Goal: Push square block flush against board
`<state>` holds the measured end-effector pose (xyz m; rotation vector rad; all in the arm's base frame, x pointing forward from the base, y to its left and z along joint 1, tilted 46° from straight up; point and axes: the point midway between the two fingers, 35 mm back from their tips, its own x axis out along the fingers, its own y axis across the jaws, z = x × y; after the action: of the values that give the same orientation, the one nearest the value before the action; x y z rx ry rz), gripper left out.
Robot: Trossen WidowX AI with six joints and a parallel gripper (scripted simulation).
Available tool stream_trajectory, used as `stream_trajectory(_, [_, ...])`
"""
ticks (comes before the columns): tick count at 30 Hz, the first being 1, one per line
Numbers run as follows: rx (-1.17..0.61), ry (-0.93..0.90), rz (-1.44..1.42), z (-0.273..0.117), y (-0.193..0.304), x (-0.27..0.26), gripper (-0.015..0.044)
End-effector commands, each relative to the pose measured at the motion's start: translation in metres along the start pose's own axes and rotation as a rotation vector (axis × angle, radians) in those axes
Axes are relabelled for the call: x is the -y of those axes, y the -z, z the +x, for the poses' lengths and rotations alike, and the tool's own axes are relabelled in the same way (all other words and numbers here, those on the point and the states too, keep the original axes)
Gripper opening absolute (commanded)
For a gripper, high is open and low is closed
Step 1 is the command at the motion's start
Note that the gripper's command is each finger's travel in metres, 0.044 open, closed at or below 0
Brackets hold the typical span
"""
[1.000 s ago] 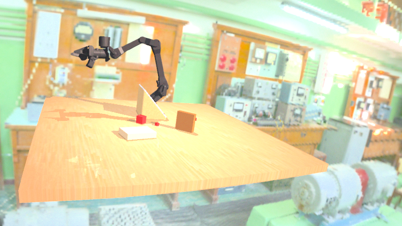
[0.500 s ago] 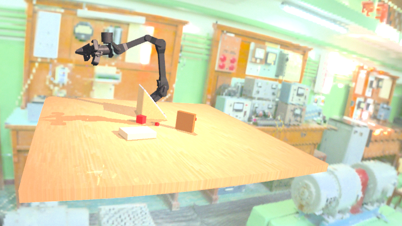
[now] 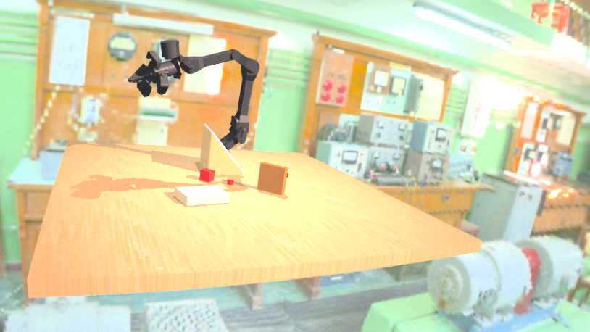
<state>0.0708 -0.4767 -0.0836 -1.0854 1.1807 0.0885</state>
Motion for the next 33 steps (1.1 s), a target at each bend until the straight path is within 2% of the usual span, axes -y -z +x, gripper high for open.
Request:
stream_trajectory(1, [0.085,-0.035,0.127,-0.004,-0.040,0.018,0.0000])
stream_trajectory(16, [0.284,-0.199,0.524,-0.030,-0.153,0.066,0.0000])
stream_trajectory(33, [0.384,-0.535,0.949,-0.090,-0.282,0.086,0.0000])
